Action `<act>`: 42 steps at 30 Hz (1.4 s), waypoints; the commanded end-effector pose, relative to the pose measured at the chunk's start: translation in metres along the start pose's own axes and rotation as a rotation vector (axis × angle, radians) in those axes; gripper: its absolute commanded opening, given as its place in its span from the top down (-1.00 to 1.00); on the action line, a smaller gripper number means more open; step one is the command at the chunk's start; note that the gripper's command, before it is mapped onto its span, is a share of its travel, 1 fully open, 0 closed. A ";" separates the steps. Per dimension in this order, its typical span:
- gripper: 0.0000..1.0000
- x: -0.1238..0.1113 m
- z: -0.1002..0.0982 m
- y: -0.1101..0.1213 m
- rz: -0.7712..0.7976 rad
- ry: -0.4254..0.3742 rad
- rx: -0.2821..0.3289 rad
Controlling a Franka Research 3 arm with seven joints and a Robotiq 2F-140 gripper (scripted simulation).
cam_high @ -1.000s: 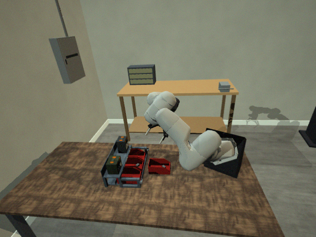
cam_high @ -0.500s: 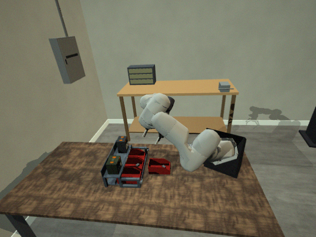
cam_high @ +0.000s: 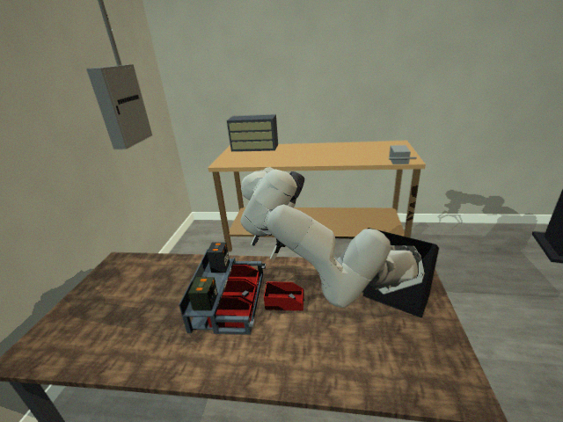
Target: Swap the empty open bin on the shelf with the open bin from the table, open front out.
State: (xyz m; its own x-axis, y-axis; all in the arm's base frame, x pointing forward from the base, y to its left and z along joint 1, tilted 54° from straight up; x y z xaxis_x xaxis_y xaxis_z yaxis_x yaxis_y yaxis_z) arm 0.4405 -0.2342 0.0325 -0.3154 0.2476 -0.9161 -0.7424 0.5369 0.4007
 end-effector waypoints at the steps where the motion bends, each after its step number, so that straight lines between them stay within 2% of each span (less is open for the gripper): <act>1: -1.00 0.001 -0.002 -0.001 0.069 0.008 0.012; 42: -1.00 -0.008 0.005 0.000 0.122 0.037 0.030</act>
State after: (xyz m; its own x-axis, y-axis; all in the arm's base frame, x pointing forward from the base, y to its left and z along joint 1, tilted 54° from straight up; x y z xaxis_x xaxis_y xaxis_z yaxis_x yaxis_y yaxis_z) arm 0.4459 -0.2311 0.0409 -0.4071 0.2733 -0.8716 -0.6941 0.5277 0.4896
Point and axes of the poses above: the point where the finger pads meet when closed, its own z axis out along the fingers, its own y axis across the jaws, x = y × z, the point moved 10 cm from there along -z, back along the fingers, and after that the axes turned 11 degrees about z, right-handed, at the moved point
